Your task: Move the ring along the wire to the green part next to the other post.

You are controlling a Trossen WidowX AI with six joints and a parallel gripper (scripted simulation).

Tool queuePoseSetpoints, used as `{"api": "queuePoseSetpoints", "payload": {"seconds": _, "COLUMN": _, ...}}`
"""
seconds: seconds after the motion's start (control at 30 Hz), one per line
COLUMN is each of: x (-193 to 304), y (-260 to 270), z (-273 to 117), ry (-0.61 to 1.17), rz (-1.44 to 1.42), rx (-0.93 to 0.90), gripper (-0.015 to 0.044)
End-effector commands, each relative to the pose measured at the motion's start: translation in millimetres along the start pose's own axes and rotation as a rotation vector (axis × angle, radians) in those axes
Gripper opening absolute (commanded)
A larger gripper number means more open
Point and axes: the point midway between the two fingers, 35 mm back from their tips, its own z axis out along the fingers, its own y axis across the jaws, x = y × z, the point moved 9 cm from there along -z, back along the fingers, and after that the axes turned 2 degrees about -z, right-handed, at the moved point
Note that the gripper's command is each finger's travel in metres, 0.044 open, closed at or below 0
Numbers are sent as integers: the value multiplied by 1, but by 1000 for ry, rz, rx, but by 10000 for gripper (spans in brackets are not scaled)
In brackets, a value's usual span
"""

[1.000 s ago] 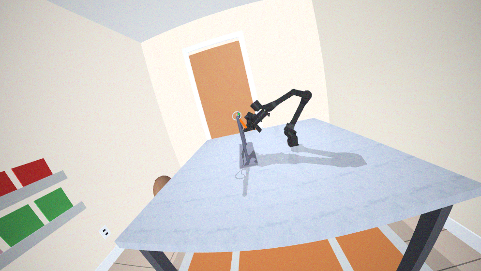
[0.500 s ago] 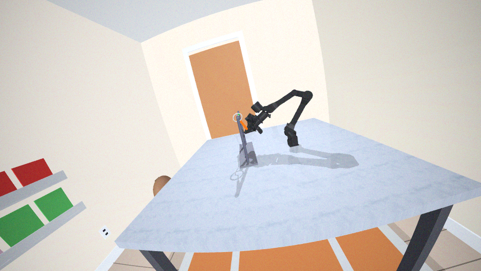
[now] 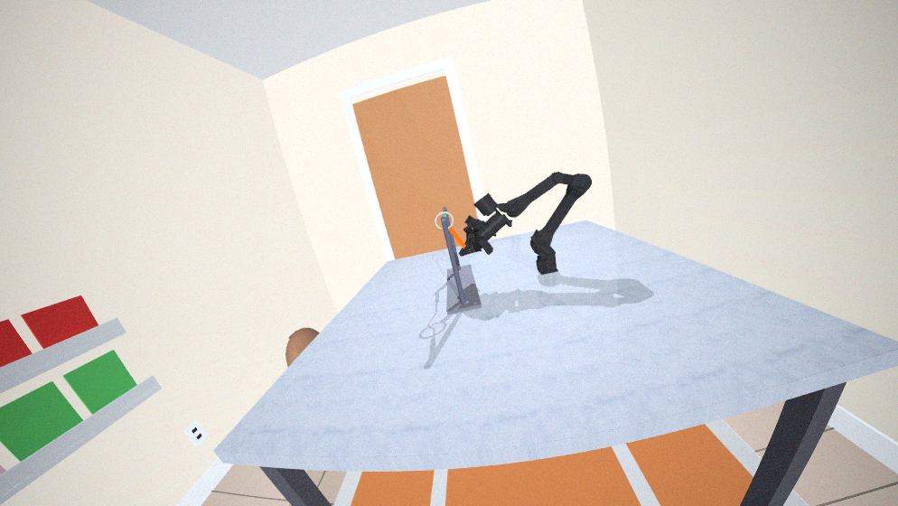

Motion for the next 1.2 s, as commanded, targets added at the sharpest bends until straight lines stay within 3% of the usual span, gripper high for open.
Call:
{"api": "queuePoseSetpoints", "payload": {"seconds": 0.0, "x": -1, "y": 14, "z": 0, "ry": -22, "rz": 71, "rx": 8, "gripper": -150}}
{"api": "queuePoseSetpoints", "payload": {"seconds": 1.17, "x": -10, "y": 65, "z": 6, "ry": -49, "rz": 204, "rx": 8, "gripper": -150}}
